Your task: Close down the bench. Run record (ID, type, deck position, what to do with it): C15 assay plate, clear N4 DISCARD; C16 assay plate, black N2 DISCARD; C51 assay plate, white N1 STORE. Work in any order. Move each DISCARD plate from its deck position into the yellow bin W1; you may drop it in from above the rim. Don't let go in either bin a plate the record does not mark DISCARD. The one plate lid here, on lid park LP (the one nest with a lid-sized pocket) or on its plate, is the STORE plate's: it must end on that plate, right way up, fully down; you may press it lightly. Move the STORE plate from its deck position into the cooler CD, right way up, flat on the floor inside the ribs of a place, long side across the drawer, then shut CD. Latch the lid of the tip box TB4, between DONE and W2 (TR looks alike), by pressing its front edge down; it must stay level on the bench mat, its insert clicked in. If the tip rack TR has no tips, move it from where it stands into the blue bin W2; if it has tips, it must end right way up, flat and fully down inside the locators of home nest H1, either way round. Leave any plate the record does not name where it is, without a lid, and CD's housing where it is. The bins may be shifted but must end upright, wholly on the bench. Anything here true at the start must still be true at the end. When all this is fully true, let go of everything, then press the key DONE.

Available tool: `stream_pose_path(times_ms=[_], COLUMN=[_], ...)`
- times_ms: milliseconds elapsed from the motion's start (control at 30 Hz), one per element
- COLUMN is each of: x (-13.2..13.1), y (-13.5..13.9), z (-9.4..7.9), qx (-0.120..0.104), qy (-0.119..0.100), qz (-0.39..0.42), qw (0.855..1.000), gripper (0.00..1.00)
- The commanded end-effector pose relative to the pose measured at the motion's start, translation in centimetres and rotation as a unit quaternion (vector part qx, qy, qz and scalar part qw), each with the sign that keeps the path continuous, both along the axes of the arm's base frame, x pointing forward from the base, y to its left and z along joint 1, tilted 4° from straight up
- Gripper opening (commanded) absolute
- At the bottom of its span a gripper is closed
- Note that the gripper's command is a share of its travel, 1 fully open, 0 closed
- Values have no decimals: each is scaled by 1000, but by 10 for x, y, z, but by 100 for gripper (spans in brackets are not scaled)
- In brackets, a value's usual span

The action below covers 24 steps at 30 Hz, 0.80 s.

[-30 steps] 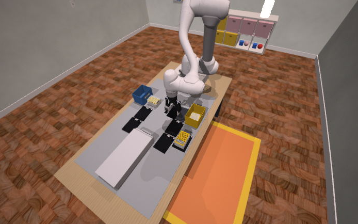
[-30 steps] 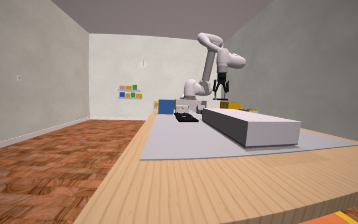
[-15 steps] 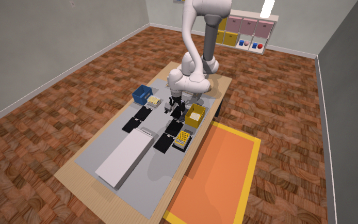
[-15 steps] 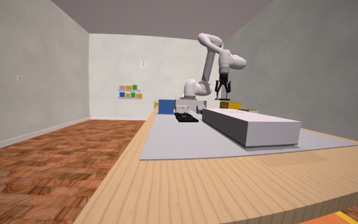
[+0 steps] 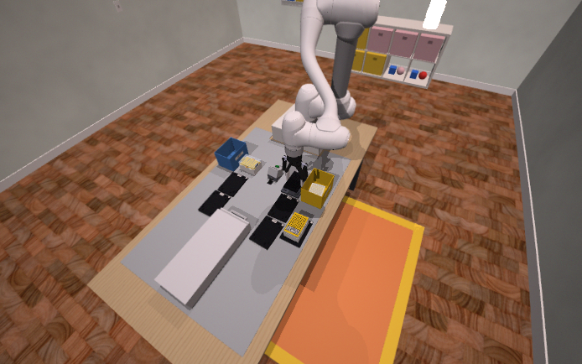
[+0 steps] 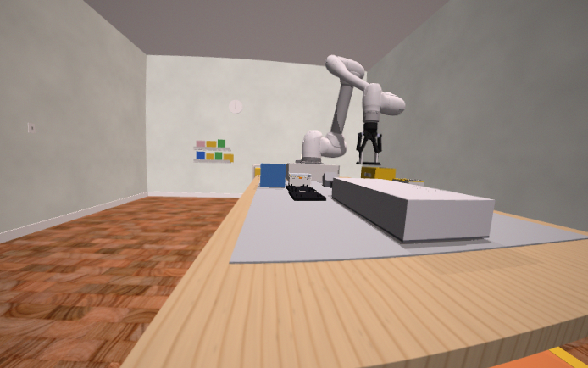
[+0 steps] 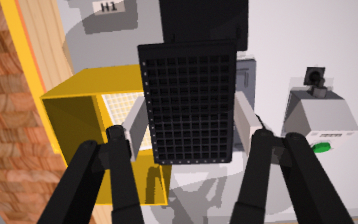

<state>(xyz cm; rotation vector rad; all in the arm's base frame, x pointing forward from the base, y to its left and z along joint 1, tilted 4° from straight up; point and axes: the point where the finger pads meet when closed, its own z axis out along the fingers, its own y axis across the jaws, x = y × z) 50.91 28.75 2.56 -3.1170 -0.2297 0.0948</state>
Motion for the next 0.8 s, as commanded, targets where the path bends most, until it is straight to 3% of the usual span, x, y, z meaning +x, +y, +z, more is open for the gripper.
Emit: stream_pose_path(times_ms=[0,767], x=[-9,-47], y=[10,51], z=[1,4], qx=[1,1], qy=[-1,-1], qz=[0,0], qw=[1000,1000], gripper=[0,0])
